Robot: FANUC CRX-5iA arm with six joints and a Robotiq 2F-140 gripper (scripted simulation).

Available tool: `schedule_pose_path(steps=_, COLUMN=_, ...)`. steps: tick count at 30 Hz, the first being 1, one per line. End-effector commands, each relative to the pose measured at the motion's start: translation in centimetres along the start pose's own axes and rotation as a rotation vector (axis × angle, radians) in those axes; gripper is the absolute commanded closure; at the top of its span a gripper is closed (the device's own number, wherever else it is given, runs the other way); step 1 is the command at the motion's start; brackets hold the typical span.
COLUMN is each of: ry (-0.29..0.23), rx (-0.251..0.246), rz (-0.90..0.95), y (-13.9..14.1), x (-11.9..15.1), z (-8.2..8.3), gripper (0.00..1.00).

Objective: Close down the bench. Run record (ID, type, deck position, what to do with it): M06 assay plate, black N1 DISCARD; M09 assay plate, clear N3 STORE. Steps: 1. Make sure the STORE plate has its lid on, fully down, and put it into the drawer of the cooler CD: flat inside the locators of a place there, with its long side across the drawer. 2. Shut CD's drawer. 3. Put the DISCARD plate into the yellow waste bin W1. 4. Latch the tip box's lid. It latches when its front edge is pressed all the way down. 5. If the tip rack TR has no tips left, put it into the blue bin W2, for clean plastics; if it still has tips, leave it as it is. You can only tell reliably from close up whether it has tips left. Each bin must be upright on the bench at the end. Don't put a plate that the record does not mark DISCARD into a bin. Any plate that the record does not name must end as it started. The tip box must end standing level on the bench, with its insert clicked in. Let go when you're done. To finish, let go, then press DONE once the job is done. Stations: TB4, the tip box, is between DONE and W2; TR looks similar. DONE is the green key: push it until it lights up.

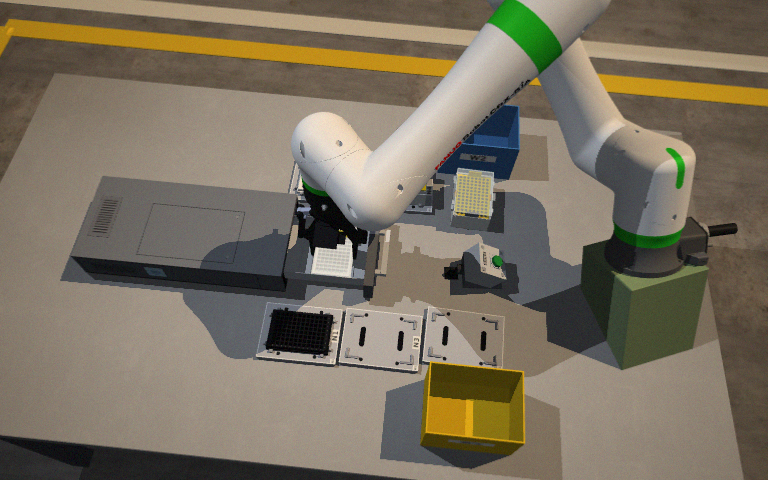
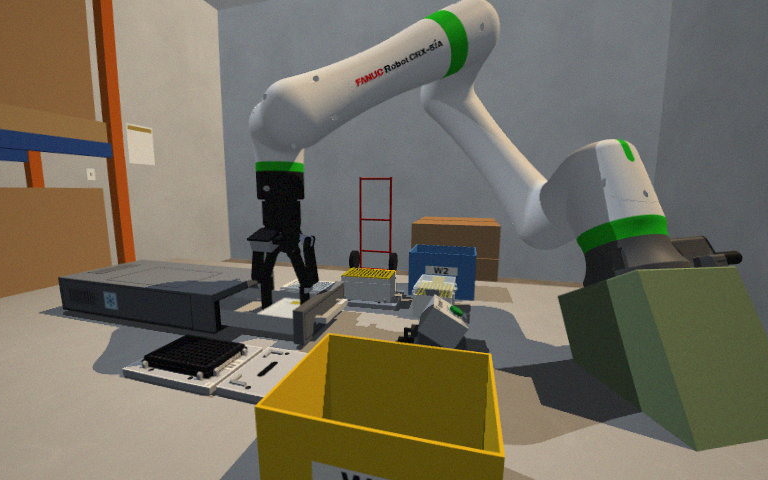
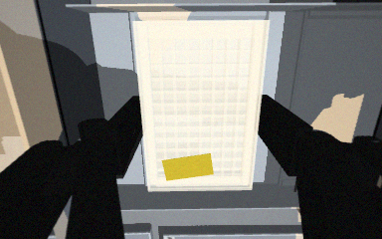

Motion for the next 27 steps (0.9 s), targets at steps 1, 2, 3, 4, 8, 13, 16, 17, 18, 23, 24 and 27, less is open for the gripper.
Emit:
schedule_pose_path(steps=1, ry=0.001, rx=0.002, rz=0.000, y=0.07, x=-0.02, z=0.09, gripper=0.90)
schedule_pose_path(steps=2, ry=0.001, rx=0.002, rz=0.000, y=0.07, x=-0.02, z=0.09, gripper=0.90)
schedule_pose_path(steps=3, ry=0.001, rx=0.002, rz=0.000, y=0.07, x=-0.02, z=0.09, gripper=0.90)
schedule_pose_path(steps=4, ry=0.001, rx=0.002, rz=0.000, y=0.07, x=-0.02, z=0.09, gripper=0.90)
schedule_pose_path(steps=8, ry=0.001, rx=0.002, rz=0.000, y=0.07, x=-0.02, z=0.09, gripper=0.90)
schedule_pose_path(steps=13, ry=0.001, rx=0.002, rz=0.000, y=0.07, x=-0.02, z=0.09, gripper=0.90)
schedule_pose_path(steps=16, ry=0.001, rx=0.002, rz=0.000, y=0.07, x=-0.02, z=0.09, gripper=0.90)
schedule_pose_path(steps=17, ry=0.001, rx=0.002, rz=0.000, y=0.07, x=-0.02, z=0.09, gripper=0.90)
schedule_pose_path(steps=18, ry=0.001, rx=0.002, rz=0.000, y=0.07, x=-0.02, z=0.09, gripper=0.90)
schedule_pose_path(steps=23, ry=0.001, rx=0.002, rz=0.000, y=0.07, x=-0.02, z=0.09, gripper=0.90)
schedule_pose_path(steps=24, ry=0.001, rx=0.002, rz=0.000, y=0.07, x=-0.02, z=0.09, gripper=0.90)
schedule_pose_path(steps=27, ry=0.001, rx=0.002, rz=0.000, y=0.07, x=-0.02, z=0.09, gripper=0.35)
Point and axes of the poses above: the point where the finger pads meet when closed, its own z axis back along the fingers, its own y axis across the jaws, x = y × z, the point moved 1 cm from there along z, back along the fingers, and after that the axes turned 5 degrees about -z, right-handed, at the moved point
